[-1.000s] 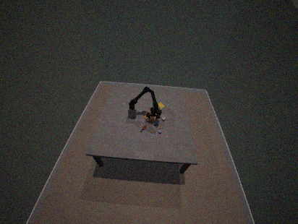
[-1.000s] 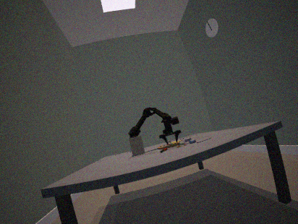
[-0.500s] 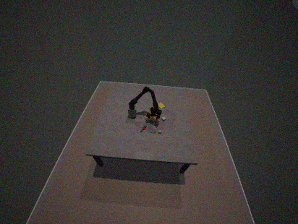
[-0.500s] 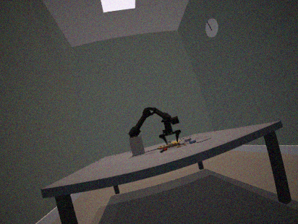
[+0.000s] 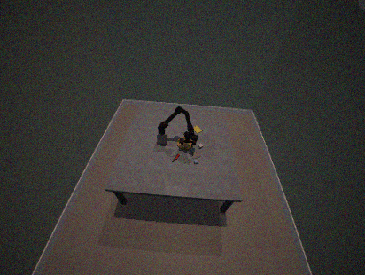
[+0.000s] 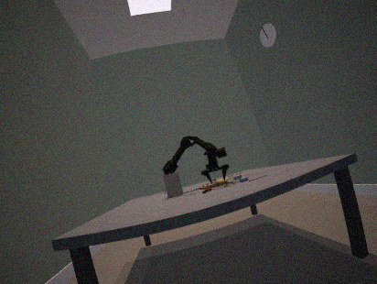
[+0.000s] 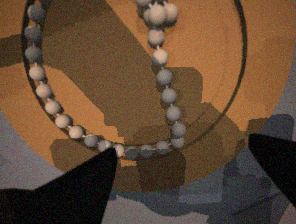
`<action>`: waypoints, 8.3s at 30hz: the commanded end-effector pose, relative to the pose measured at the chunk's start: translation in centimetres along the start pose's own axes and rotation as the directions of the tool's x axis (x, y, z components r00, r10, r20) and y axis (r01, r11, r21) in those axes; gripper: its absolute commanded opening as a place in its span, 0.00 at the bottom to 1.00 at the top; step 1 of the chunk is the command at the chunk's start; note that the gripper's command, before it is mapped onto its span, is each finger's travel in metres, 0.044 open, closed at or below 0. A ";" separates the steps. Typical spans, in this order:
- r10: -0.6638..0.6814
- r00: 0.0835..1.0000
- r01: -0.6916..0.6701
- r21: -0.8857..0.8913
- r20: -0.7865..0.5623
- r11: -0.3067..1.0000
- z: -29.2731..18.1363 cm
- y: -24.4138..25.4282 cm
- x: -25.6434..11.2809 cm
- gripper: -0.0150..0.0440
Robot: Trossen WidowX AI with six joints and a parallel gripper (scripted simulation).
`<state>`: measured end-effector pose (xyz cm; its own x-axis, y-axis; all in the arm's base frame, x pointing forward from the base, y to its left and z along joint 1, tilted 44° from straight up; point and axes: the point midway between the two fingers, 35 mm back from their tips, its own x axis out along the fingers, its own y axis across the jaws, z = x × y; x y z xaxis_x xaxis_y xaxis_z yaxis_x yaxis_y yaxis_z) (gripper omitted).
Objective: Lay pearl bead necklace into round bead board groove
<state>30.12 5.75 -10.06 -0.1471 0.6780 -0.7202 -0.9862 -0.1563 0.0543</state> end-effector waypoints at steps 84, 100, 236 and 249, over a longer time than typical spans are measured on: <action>0.000 1.000 0.000 0.072 -0.002 -0.997 1.1 0.0 0.8 0.46; -0.003 1.000 -0.003 0.083 -0.006 -0.997 1.2 -0.1 0.5 0.25; -0.003 1.000 -0.001 0.415 -0.006 -0.910 1.7 -1.0 0.5 0.28; -0.003 1.000 -0.001 0.415 -0.006 -0.910 1.7 -1.0 0.5 0.25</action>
<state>30.87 7.50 -9.31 -0.1438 0.6742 -0.7244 0.8662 0.4398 0.2373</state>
